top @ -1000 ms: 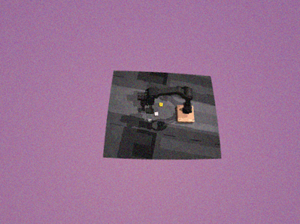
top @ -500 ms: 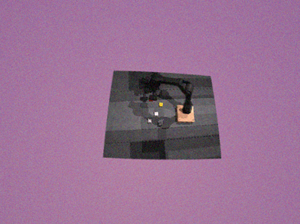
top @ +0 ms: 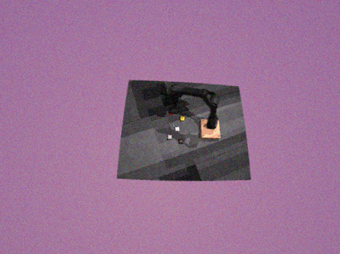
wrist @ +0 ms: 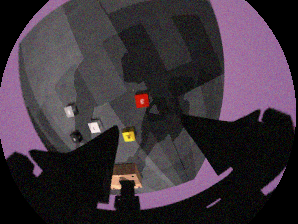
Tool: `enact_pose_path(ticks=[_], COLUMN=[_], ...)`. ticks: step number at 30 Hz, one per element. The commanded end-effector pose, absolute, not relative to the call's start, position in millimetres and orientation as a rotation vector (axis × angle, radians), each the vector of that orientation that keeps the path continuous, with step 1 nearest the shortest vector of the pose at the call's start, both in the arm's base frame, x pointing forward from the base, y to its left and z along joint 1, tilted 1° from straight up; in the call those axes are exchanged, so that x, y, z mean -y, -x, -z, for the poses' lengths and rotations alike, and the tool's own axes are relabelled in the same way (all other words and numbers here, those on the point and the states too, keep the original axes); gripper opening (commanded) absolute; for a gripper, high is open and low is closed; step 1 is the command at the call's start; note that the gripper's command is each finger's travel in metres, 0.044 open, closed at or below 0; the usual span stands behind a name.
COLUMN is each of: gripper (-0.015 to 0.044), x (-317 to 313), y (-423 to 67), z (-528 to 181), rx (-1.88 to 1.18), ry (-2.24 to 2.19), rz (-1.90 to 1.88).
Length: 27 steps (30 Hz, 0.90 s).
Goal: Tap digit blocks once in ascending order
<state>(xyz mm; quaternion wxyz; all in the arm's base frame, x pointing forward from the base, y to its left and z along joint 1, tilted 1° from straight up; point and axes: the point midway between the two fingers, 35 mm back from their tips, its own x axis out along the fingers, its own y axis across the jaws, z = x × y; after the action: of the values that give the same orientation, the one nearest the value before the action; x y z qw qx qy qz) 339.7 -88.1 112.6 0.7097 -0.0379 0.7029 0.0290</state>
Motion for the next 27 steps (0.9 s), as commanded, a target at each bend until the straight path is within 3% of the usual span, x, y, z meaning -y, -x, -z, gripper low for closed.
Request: enact_pose_path(ticks=[1, 8, 13, 20, 27], gripper=[0.04, 0.04, 0.04, 0.0216, 0.0032], x=[63.2, -43.0, -51.3, -51.0, -50.9], y=[-335.0, -288.8, -282.6, -283.1, -282.7], z=[-113.5, -111.0, -110.3, -31.8, -29.2], rx=[-1.562, -1.565, -1.565, -1.565, -1.565], ry=[0.088, 0.081, 0.081, 0.081, 0.081], rz=[-0.066, -0.073, -0.073, -0.073, -0.073])
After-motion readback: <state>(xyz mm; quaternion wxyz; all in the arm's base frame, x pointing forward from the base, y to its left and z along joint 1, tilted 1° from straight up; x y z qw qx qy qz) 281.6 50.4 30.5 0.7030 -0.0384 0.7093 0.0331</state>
